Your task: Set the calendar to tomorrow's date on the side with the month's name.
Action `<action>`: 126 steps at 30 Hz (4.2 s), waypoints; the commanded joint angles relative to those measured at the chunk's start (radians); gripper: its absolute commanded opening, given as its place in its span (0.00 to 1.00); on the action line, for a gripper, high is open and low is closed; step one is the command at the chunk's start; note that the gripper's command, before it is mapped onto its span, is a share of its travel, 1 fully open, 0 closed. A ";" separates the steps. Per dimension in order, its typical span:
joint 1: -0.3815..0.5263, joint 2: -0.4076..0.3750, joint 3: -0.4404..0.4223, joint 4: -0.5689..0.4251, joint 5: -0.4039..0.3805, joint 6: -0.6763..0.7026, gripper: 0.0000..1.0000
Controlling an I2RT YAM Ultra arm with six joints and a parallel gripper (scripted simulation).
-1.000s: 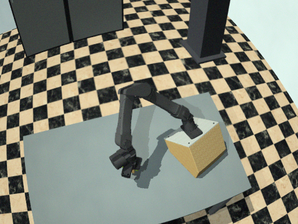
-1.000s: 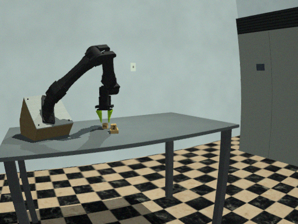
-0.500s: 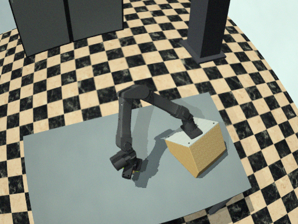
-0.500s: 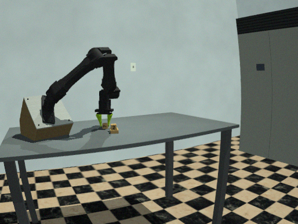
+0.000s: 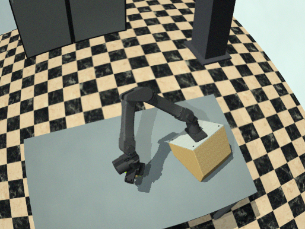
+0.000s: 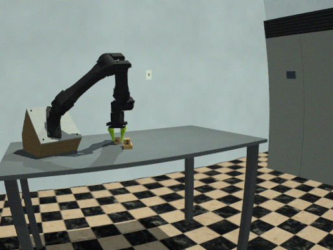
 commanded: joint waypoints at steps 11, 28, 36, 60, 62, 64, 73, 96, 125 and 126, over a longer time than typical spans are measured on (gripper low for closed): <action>0.017 -0.007 0.026 0.014 -0.005 -0.011 0.45; 0.017 -0.007 0.026 0.014 -0.005 -0.011 0.45; 0.017 -0.007 0.026 0.014 -0.005 -0.011 0.26; 0.017 -0.007 0.026 0.014 -0.005 -0.011 0.26; 0.017 -0.007 0.026 0.014 -0.005 -0.011 0.26; 0.017 -0.007 0.026 0.014 -0.005 -0.011 0.26; 0.066 -0.078 0.041 -0.118 -0.006 0.064 0.26; 0.199 -0.151 0.172 -0.445 -0.017 0.239 0.26; 0.198 -0.152 0.170 -0.436 -0.017 0.238 0.26; 0.198 -0.152 0.170 -0.436 -0.017 0.238 0.26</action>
